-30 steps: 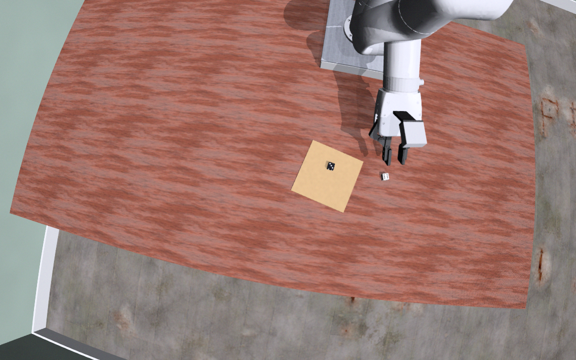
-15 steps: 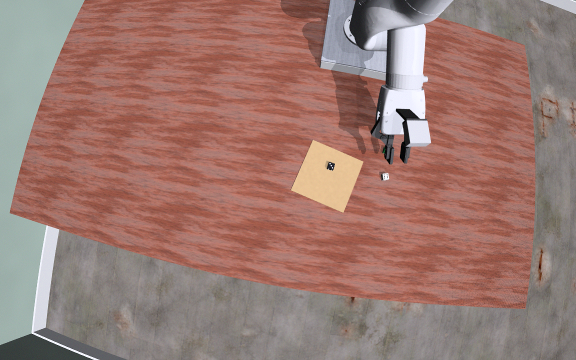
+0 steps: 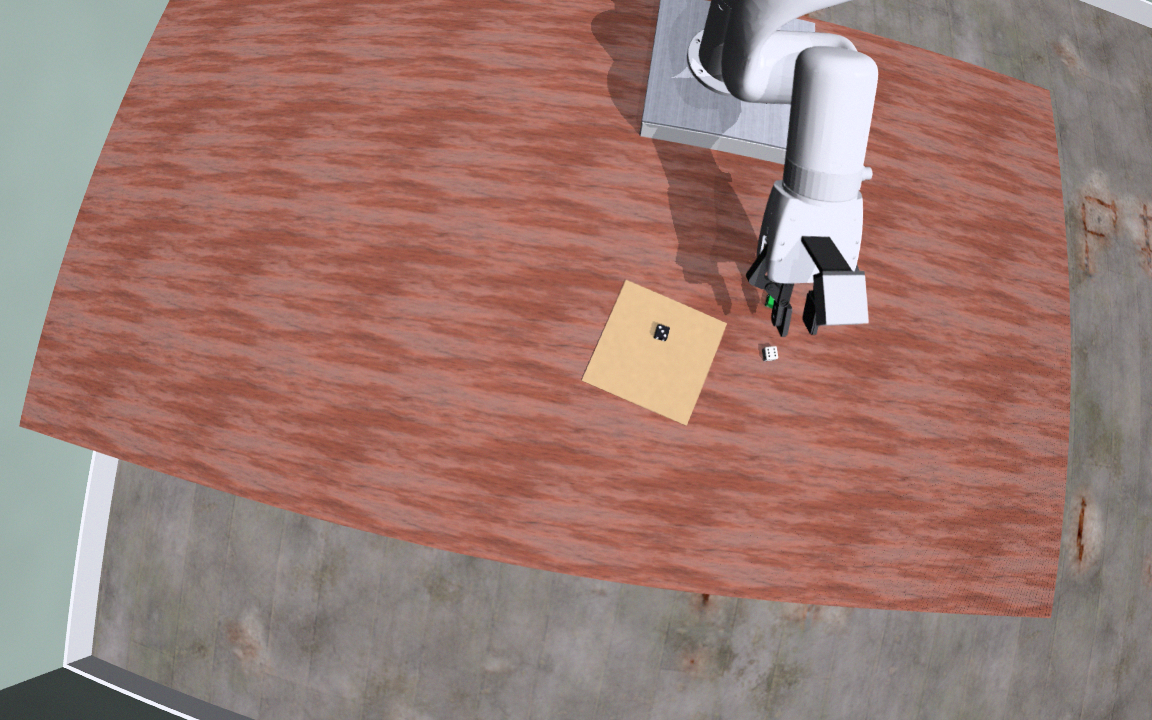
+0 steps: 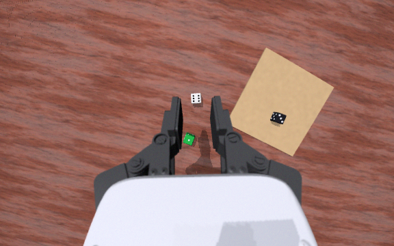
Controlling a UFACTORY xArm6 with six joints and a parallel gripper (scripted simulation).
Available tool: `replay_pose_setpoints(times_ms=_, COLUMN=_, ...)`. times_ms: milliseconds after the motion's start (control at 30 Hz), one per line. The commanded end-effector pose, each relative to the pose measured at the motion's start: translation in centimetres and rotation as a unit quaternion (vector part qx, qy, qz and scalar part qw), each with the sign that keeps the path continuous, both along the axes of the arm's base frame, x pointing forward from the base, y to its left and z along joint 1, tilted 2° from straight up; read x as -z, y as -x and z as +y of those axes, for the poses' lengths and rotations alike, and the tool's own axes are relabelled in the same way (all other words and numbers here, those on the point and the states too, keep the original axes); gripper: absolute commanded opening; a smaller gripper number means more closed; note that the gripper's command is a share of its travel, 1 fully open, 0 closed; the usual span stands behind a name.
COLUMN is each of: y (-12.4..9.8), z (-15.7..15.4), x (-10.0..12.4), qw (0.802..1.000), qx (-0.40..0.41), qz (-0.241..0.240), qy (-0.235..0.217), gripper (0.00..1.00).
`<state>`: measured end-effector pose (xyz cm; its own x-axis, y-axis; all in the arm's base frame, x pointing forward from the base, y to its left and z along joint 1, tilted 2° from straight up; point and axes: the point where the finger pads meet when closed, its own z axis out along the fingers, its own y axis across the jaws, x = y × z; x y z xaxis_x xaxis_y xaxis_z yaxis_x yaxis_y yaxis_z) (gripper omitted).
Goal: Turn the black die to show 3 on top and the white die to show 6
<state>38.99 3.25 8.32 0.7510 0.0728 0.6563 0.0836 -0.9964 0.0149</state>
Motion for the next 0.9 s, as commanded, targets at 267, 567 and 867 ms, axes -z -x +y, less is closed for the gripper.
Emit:
replay_pose_setpoints(times_ms=267, y=-1.7, z=-0.1, x=-0.9, qw=0.991, qx=0.003, qz=0.135, qy=0.013, gripper=0.31)
replay_pose_setpoints(times_ms=567, y=-3.0, z=0.2, x=-1.6, qw=0.967, qx=0.005, qz=0.254, qy=0.023, gripper=0.31)
replay_pose_setpoints(times_ms=867, y=-3.9, z=0.3, x=-2.1, qw=0.945, qx=0.006, qz=0.325, qy=0.029, gripper=0.31)
